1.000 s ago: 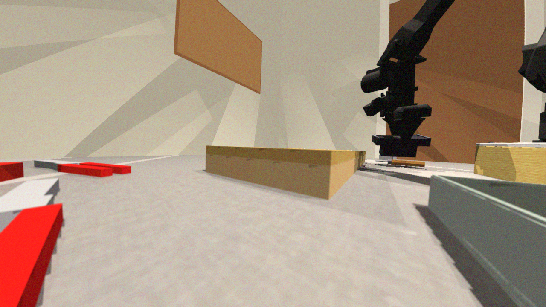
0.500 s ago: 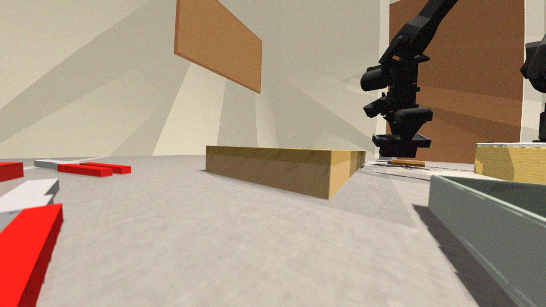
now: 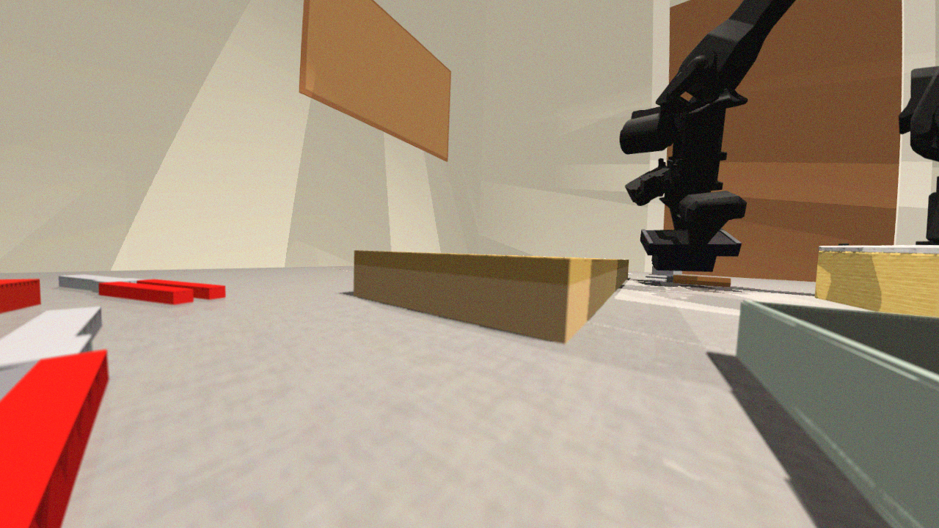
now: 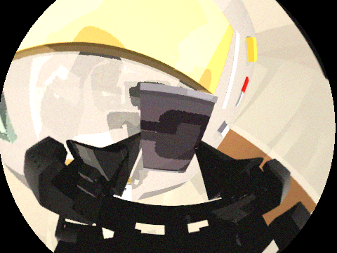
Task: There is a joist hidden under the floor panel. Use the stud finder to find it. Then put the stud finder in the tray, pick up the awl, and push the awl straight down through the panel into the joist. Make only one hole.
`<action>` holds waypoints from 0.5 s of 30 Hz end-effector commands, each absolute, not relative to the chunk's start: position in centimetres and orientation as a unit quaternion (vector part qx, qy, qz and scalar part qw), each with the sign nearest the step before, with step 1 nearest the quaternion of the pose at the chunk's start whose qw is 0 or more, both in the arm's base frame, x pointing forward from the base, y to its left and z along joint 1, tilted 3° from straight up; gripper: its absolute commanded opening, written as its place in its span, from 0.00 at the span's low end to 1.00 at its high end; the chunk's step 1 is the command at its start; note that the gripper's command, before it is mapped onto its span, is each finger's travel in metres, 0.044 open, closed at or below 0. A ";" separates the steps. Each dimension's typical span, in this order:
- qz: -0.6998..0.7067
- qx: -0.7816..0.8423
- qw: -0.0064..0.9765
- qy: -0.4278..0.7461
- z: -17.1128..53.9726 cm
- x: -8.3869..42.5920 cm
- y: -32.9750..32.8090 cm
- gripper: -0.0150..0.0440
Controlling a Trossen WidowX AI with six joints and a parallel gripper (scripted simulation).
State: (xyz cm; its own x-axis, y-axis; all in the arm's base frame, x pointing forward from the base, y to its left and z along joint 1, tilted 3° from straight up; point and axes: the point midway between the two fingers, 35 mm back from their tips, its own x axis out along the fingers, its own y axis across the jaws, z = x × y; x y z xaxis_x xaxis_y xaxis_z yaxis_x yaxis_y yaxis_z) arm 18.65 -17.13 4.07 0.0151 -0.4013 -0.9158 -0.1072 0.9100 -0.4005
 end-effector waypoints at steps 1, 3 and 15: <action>-0.126 -0.195 0.689 0.686 4.3 18.7 -17.2 0.25; -0.131 -0.200 0.689 0.684 4.3 18.7 -17.1 0.25; -0.163 -0.224 0.687 0.672 4.3 18.7 -16.9 0.25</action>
